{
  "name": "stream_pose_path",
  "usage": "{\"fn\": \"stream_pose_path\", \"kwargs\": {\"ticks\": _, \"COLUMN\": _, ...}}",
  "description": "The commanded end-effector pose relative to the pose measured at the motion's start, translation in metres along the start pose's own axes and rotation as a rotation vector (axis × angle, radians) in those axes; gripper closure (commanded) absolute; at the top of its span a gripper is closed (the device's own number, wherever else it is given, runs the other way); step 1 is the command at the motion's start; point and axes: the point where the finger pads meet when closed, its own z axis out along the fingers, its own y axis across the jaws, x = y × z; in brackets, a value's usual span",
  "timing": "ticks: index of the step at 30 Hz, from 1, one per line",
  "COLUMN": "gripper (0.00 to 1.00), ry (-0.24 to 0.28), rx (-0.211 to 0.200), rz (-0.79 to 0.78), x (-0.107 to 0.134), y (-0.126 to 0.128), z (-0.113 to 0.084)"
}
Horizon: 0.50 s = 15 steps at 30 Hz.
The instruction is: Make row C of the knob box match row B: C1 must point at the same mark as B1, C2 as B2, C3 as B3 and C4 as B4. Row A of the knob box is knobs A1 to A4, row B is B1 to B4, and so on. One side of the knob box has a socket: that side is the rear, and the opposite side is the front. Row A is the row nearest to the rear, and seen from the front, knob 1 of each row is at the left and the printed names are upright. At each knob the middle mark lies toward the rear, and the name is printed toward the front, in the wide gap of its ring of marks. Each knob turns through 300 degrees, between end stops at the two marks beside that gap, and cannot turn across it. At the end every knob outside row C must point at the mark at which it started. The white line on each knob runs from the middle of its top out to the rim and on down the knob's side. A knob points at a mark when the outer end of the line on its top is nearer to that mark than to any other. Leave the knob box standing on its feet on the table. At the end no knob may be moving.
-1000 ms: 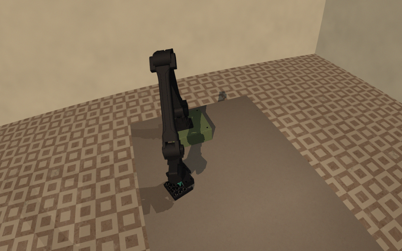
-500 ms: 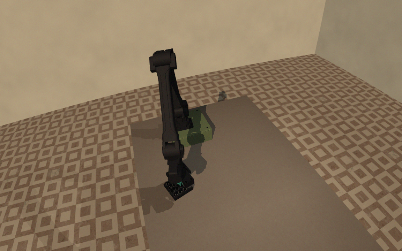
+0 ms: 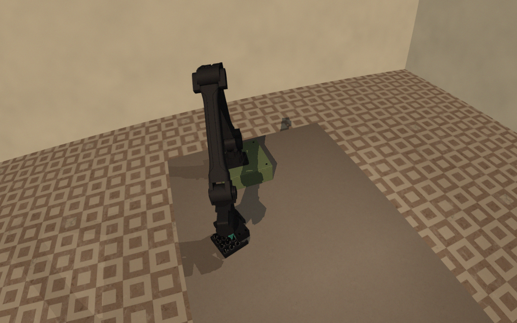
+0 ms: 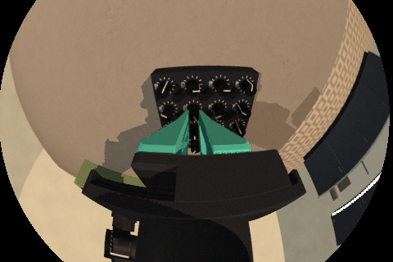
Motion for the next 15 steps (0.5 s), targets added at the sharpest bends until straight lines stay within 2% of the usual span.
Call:
{"fn": "stream_pose_path", "kwargs": {"ticks": 1, "gripper": 0.92, "ry": -0.032, "rx": 0.016, "rz": 0.037, "x": -0.0080, "y": -0.0117, "z": -0.0037}}
{"fn": "stream_pose_path", "kwargs": {"ticks": 15, "gripper": 0.92, "ry": -0.032, "rx": 0.016, "rz": 0.132, "x": -0.0080, "y": -0.0119, "z": -0.0038}}
